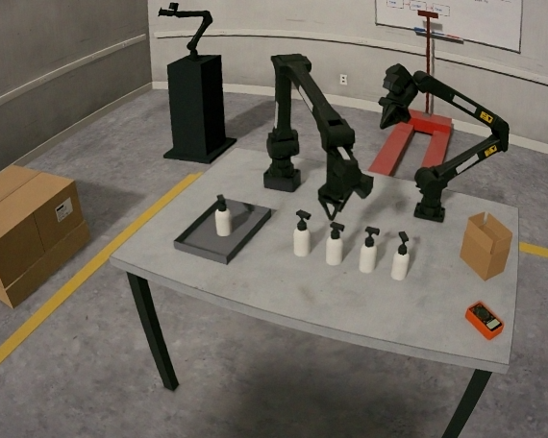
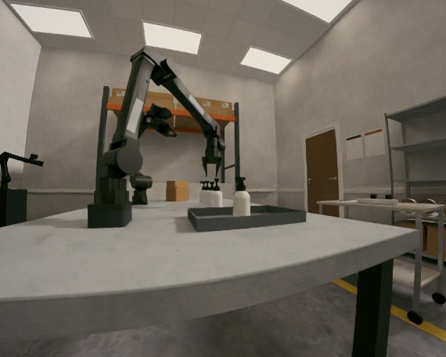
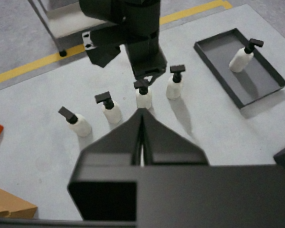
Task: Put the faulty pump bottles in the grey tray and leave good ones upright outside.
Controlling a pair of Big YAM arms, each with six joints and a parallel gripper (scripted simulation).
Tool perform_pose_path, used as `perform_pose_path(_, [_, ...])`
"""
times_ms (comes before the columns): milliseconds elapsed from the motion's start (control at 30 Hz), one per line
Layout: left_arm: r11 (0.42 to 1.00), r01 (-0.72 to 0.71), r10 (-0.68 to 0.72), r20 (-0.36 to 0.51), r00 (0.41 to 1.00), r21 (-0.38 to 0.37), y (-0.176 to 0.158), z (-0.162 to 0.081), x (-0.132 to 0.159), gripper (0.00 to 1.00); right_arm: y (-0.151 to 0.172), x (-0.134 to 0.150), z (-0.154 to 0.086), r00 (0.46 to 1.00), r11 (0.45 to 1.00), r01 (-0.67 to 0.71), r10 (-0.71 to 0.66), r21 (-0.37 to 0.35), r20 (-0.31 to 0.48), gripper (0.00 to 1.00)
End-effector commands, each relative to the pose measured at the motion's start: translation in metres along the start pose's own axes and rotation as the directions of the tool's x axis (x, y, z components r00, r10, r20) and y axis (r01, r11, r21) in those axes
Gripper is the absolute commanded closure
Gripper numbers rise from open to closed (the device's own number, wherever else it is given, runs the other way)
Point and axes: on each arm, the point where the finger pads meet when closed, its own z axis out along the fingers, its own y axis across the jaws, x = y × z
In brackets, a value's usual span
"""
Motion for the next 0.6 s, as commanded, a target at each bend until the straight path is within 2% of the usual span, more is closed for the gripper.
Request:
perform_pose_path(0, [1.000, 0.025, -0.026, 0.029, 0.999, 0.008, 0.000, -0.010, -0.018, 1.00, -0.013, -0.022, -0.010, 0.999, 0.999, -0.012, 0.010, 0.034, 0.045, 0.49])
perform_pose_path(333, [1.000, 0.025, -0.026, 0.029, 0.999, 0.008, 0.000, -0.010, -0.018, 1.00, -0.008, -0.016, 0.002, 0.999, 0.999, -0.012, 0.011, 0.031, 0.041, 0.49])
perform_pose_path(467, [1.000, 0.025, -0.026, 0.029, 0.999, 0.008, 0.000, -0.010, -0.018, 1.00, -0.003, -0.009, 0.026, 1.000, 1.000, -0.012, 0.012, 0.005, 0.007, 0.49])
perform_pose_path(567, [1.000, 0.025, -0.026, 0.029, 0.999, 0.008, 0.000, -0.010, -0.018, 1.00, -0.008, -0.016, 0.022, 1.000, 1.000, -0.012, 0.011, 0.018, 0.025, 0.49])
